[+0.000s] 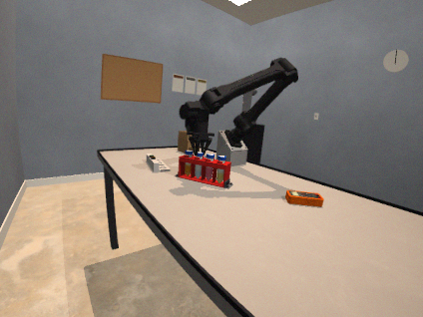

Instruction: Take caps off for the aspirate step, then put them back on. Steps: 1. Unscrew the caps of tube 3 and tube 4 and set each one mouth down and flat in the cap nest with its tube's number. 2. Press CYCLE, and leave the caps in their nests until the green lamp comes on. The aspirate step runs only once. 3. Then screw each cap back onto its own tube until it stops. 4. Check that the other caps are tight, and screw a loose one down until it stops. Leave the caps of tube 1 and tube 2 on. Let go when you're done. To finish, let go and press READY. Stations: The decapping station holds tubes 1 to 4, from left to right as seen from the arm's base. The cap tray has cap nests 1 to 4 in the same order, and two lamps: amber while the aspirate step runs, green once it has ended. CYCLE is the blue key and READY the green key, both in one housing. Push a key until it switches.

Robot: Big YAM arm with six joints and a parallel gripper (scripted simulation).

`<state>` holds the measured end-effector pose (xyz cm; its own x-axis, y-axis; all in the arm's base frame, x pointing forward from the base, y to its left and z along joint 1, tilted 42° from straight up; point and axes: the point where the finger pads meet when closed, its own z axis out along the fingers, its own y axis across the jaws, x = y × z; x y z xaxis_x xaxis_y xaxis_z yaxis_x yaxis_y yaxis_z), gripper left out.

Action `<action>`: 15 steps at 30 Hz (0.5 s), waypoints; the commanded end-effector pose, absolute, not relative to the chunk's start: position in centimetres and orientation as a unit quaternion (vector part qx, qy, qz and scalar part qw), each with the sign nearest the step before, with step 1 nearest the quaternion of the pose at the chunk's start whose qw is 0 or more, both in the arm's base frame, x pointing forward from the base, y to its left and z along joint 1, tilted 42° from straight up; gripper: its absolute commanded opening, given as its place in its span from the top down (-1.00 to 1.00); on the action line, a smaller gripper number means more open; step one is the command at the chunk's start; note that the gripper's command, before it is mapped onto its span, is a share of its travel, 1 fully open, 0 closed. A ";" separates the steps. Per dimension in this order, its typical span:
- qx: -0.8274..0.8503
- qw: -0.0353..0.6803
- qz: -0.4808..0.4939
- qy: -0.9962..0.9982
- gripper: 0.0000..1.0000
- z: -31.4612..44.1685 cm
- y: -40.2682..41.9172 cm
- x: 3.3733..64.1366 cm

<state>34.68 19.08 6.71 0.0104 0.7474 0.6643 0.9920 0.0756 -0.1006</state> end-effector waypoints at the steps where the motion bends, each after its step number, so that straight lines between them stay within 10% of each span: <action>1: -0.646 0.288 -0.217 -0.673 1.00 7.2 19.1 35.5; 15: -0.533 0.254 -0.255 -0.766 1.00 6.7 19.2 34.8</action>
